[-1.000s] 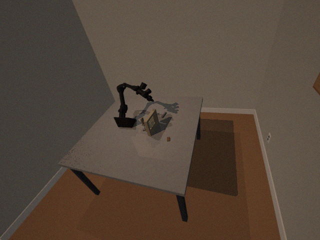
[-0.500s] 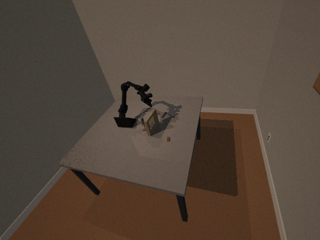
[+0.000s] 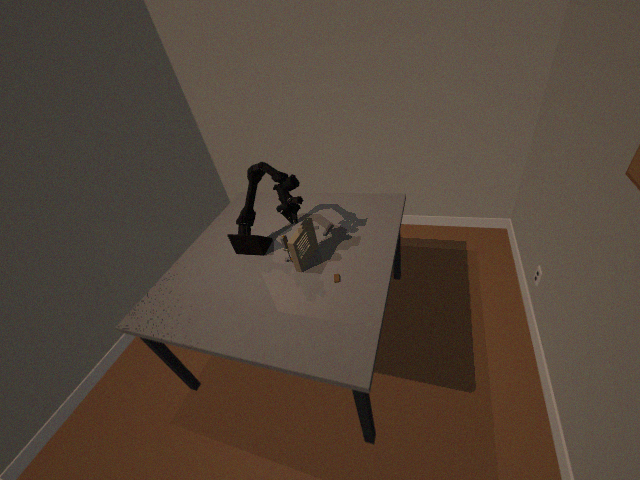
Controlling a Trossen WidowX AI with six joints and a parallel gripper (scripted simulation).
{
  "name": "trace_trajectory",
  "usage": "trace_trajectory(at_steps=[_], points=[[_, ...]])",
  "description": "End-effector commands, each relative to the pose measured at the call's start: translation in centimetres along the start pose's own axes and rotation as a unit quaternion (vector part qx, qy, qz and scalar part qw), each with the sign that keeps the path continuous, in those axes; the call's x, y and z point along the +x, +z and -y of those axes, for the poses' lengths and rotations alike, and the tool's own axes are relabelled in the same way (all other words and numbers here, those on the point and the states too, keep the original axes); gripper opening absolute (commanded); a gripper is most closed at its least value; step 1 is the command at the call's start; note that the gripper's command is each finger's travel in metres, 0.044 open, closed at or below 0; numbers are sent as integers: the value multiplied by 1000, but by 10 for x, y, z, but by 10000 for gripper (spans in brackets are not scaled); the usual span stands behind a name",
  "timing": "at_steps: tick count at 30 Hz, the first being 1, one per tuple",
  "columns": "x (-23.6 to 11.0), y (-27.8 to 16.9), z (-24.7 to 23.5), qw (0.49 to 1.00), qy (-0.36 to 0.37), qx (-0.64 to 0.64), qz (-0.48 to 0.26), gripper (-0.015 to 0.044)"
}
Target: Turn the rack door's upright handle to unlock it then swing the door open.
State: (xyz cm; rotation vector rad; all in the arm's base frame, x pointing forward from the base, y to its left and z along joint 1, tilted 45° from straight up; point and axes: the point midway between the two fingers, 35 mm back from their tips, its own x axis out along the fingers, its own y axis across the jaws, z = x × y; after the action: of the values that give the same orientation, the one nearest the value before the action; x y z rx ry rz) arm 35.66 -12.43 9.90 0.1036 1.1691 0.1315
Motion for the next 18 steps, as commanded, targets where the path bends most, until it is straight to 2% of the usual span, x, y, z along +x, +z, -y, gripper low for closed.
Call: trace_trajectory(at_steps=[1, 18], points=[[9, -10, 8, 999, 34, 15, -38, 286], [26, -47, 30, 969, 175, 88, -149, 286]])
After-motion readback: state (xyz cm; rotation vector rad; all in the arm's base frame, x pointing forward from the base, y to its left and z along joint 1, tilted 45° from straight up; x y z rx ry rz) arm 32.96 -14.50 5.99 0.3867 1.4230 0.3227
